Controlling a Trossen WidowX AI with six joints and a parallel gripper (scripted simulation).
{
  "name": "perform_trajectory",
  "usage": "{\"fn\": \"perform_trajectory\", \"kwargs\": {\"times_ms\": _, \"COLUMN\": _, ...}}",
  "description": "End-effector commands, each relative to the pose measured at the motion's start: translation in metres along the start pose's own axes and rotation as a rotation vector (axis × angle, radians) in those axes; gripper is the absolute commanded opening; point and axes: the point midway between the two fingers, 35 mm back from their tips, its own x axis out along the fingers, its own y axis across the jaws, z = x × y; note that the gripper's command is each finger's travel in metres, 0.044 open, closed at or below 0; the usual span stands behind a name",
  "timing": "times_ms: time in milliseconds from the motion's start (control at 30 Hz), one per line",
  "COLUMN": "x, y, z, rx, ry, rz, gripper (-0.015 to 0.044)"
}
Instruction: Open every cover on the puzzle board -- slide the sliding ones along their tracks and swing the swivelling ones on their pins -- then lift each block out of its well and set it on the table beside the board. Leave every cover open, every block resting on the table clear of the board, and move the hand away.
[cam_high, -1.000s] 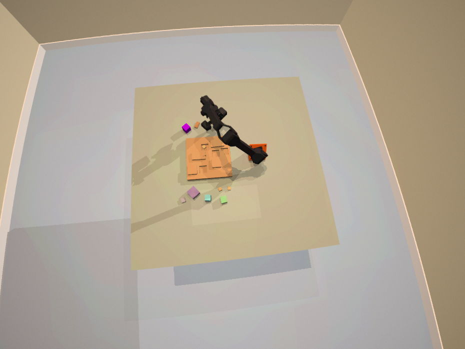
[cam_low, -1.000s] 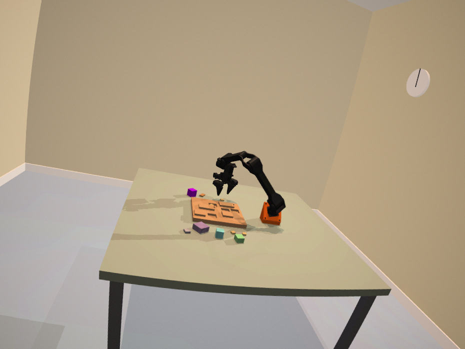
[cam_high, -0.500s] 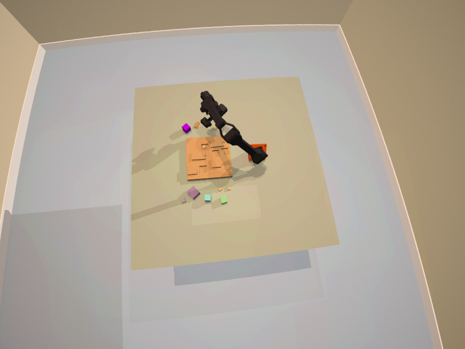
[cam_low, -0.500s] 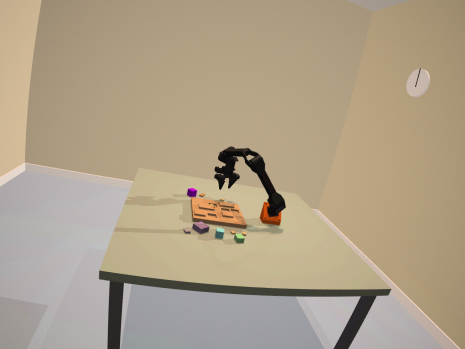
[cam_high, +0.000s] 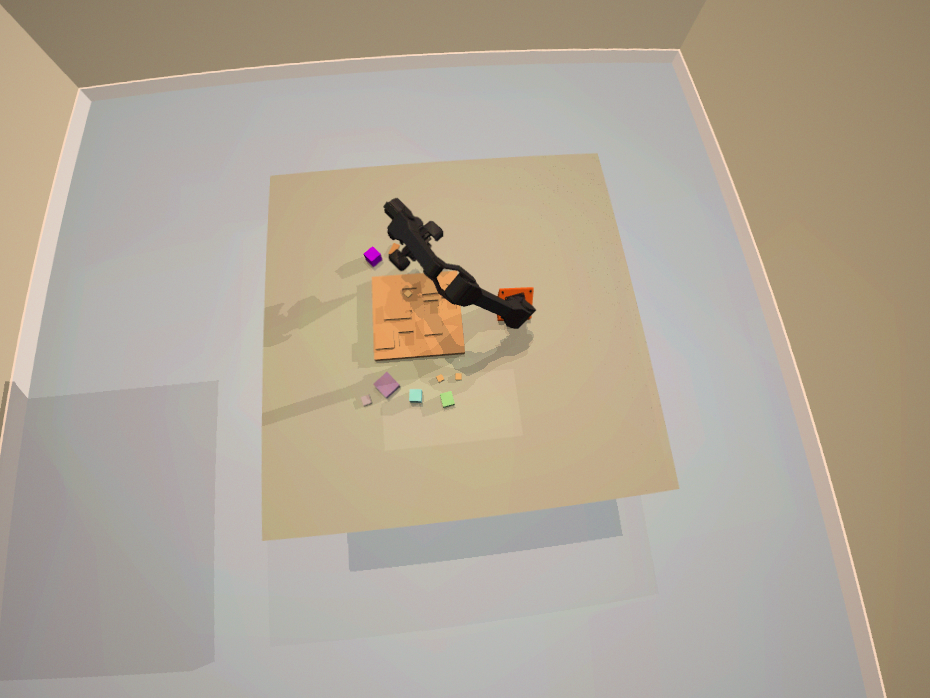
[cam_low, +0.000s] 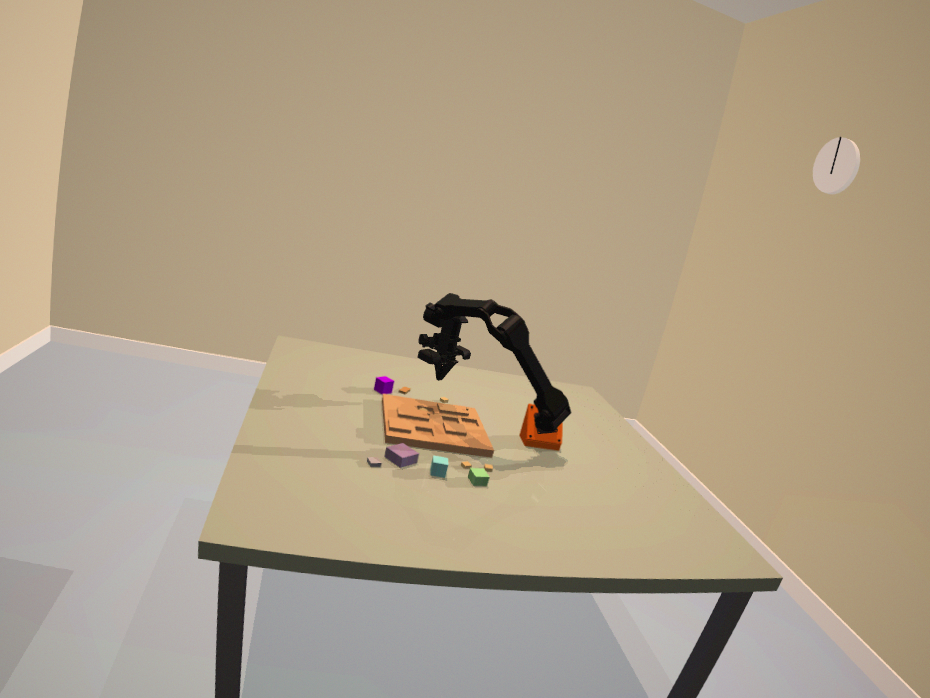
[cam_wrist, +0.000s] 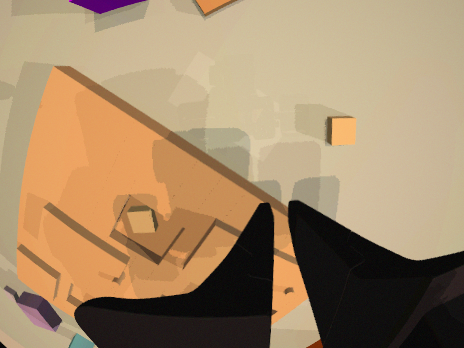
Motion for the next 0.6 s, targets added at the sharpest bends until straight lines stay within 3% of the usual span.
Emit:
{"fn": "perform_trajectory", "kwargs": {"times_ms": 0, "x": 0.001, "y": 0.019, "z": -0.007, "rx": 0.004, "ry": 0.005, "rz": 0.006, "gripper": 0.0}}
{"fn": "perform_trajectory", "kwargs": {"times_ms": 100, "x": 0.001, "y": 0.028, "z": -0.011, "rx": 0.084, "ry": 0.006, "rz": 0.007, "gripper": 0.0}}
{"fn": "perform_trajectory", "kwargs": {"times_ms": 367, "x": 0.002, "y": 0.062, "z": -0.026, "rx": 0.796, "ry": 0.015, "rz": 0.009, "gripper": 0.0}}
{"fn": "perform_trajectory", "kwargs": {"times_ms": 433, "x": 0.002, "y": 0.065, "z": -0.027, "rx": 0.731, "ry": 0.016, "rz": 0.01, "gripper": 0.0}}
{"fn": "perform_trajectory", "kwargs": {"times_ms": 567, "x": 0.003, "y": 0.081, "z": -0.035, "rx": 0.34, "ry": 0.018, "rz": 0.015, "gripper": 0.0}}
